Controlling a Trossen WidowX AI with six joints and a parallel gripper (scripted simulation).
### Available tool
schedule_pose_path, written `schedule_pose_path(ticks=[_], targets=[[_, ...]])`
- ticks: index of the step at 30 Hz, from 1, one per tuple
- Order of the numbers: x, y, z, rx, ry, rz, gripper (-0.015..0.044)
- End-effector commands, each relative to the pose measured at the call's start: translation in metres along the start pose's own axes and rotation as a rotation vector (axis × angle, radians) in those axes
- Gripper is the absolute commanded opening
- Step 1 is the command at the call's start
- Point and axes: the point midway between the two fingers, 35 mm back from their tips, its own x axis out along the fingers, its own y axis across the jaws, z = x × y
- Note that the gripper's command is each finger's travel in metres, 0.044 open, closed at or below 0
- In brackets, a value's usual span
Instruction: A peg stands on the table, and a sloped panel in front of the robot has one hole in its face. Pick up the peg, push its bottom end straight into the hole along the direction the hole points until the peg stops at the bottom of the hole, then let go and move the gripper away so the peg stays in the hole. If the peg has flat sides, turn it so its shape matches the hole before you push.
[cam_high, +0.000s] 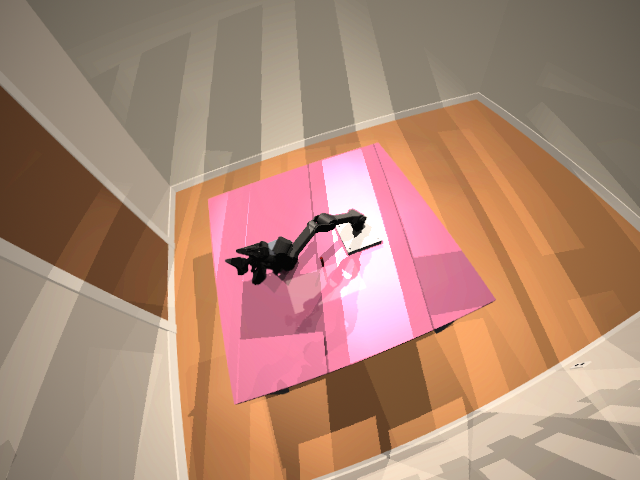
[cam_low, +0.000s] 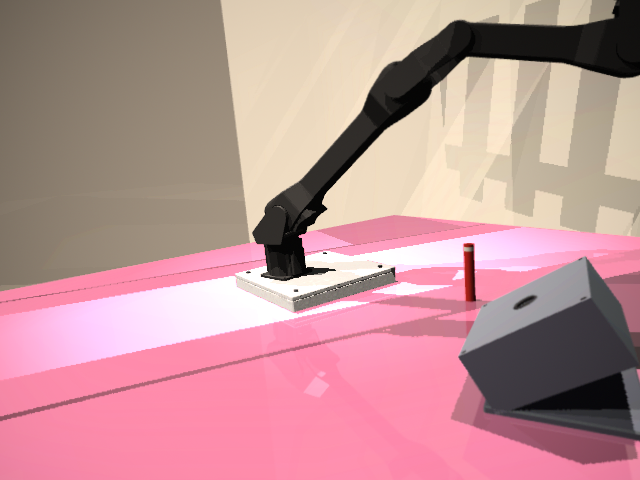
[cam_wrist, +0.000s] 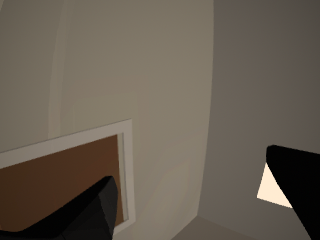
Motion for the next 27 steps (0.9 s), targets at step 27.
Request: schedule_pose_path(ticks=[27], targets=[[-0.045,0.069,0.049,0.395,-0.277,0.584,0.0440]])
